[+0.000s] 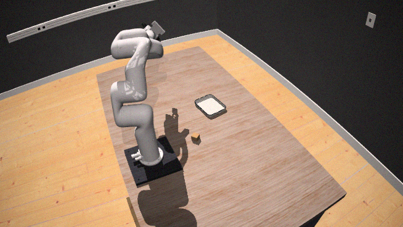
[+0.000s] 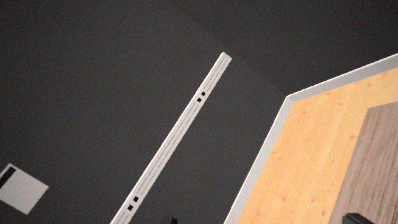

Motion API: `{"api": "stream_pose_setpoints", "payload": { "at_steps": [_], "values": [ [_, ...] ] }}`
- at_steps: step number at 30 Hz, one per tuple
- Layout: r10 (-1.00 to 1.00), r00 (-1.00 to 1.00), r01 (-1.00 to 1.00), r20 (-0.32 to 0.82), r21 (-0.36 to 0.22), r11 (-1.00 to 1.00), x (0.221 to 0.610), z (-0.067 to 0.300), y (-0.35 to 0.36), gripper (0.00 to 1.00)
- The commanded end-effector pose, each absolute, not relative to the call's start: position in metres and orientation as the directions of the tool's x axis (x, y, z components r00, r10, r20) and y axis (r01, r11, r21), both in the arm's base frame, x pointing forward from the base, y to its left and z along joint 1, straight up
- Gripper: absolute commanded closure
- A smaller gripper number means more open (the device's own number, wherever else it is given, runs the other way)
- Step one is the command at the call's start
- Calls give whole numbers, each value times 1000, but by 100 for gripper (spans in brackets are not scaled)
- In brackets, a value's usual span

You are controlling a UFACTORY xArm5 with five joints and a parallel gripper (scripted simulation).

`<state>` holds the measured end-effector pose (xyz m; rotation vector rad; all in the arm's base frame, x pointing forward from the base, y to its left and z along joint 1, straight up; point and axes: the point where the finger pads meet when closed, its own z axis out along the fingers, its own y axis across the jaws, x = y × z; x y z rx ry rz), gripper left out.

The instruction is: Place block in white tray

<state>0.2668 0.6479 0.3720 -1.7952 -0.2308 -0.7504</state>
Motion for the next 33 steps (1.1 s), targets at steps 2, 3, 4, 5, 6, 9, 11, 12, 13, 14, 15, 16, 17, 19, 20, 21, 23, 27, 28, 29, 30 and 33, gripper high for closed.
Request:
{"api": "stream_pose_setpoints", "payload": {
  "at_steps": [2, 3, 4, 5, 6, 9, 11, 12, 13, 14, 15, 16, 17, 19, 20, 21, 23, 27, 28, 29, 30, 33],
  "values": [
    [-208, 778, 505, 593, -786, -357, 267, 375, 648, 0],
    [-208, 778, 504, 593, -786, -357, 267, 374, 648, 42],
    [-208, 778, 501, 592, -786, -362, 269, 373, 646, 42],
    [-209, 779, 494, 591, -785, -374, 274, 371, 642, 42],
    [-211, 781, 481, 587, -782, -396, 283, 366, 636, 42],
    [-228, 795, 388, 562, -761, -521, 322, 344, 597, 42],
    [-251, 810, 285, 529, -731, -620, 331, 335, 580, 42],
    [-256, 812, 266, 524, -723, -637, 339, 330, 572, 42],
    [-256, 812, 266, 524, -723, -637, 347, 325, 563, 42],
    [-272, 821, 206, 502, -704, -679, 351, 319, 553, 42],
    [-278, 822, 185, 498, -694, -696, 357, 315, 544, 42],
    [-278, 822, 185, 498, -694, -696, 364, 310, 535, 42],
    [-278, 822, 185, 498, -694, -696, 371, 305, 526, 42],
    [-278, 822, 185, 498, -694, -696, 371, 305, 526, 42],
    [-307, 830, 91, 465, -657, -748, 385, 290, 495, 42],
    [-307, 830, 91, 465, -657, -748, 390, 286, 487, 42],
    [-343, 836, -11, 428, -612, -791, 392, 278, 471, 42],
    [-343, 836, -11, 428, -612, -791, 411, 258, 429, 42],
    [-343, 836, -11, 428, -612, -791, 415, 253, 419, 42],
    [-386, 838, -120, 386, -560, -820, 413, 247, 406, 42],
    [-386, 838, -120, 386, -560, -820, 417, 242, 395, 42],
    [-386, 838, -120, 386, -560, -820, 425, 229, 366, 42]
  ]
}}
